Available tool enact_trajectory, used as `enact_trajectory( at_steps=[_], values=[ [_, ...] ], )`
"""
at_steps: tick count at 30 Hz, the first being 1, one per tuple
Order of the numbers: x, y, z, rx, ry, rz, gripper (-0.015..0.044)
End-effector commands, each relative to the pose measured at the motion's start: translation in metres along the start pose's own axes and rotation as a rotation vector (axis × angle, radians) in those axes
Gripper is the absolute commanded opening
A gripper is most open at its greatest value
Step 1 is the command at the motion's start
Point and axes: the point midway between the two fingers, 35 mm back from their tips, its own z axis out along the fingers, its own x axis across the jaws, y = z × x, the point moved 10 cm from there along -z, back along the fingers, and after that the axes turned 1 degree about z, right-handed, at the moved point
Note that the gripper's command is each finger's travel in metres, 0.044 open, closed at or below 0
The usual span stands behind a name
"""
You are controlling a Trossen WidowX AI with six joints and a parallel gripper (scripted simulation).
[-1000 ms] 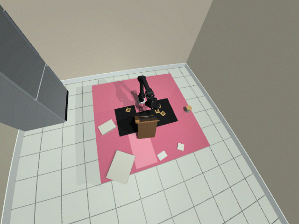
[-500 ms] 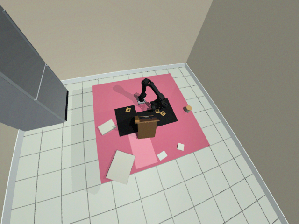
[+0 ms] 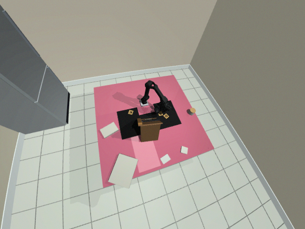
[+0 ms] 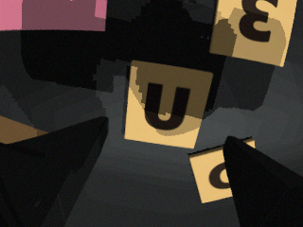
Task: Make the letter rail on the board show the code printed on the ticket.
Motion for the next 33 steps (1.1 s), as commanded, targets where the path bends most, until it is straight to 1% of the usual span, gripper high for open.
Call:
enact_trajectory(
  at_steps=[1, 17, 33],
  values=[
    [0.0, 0.002, 0.014, -0.008, 0.012, -0.001, 0.034],
    [0.0, 0.002, 0.015, -0.008, 0.012, -0.001, 0.034],
    [0.0, 0.002, 0.033, -0.008, 0.012, -0.001, 0.034]
  ],
)
